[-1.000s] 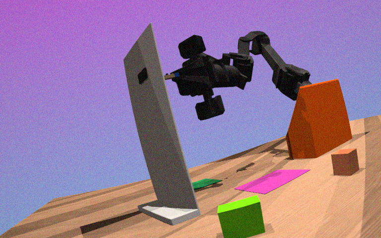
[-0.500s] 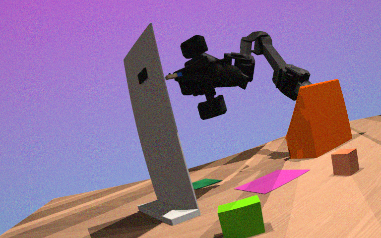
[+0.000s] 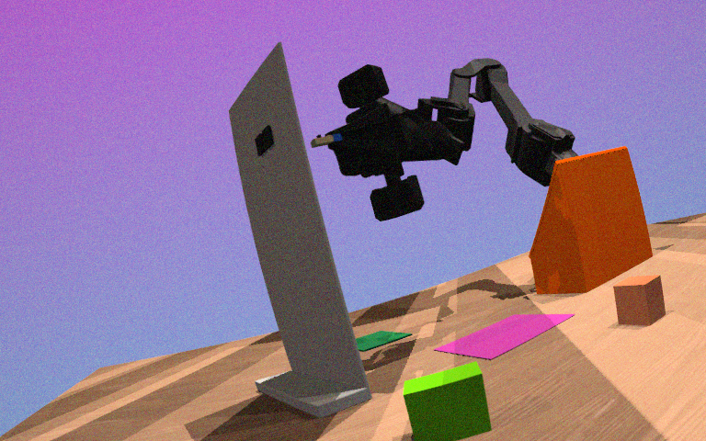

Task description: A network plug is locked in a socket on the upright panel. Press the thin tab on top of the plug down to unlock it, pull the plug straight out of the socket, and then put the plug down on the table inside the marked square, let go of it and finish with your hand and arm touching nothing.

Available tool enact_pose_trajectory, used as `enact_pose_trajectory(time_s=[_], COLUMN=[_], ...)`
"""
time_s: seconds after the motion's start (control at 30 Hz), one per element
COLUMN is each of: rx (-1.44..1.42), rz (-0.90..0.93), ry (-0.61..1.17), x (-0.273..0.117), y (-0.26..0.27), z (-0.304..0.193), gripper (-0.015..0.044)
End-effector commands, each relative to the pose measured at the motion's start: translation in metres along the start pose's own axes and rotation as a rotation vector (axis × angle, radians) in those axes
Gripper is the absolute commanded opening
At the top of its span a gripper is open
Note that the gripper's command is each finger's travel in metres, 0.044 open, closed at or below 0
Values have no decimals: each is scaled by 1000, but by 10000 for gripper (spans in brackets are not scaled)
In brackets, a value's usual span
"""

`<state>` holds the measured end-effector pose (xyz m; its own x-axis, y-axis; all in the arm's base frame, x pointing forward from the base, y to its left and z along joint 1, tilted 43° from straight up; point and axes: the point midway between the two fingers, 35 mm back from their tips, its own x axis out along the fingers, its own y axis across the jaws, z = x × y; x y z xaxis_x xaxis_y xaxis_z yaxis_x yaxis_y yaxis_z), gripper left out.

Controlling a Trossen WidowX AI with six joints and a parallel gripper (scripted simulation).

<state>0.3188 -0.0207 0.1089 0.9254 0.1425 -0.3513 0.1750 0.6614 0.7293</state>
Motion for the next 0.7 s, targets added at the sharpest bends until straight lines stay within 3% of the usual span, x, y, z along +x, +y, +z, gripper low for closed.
enact_pose_trajectory(time_s=[0.0,0.67], rx=[-7,-1], rz=[5,0], ry=[0,1], x=[-3,-7], y=[1,9], z=[0,-2], gripper=[0,0])
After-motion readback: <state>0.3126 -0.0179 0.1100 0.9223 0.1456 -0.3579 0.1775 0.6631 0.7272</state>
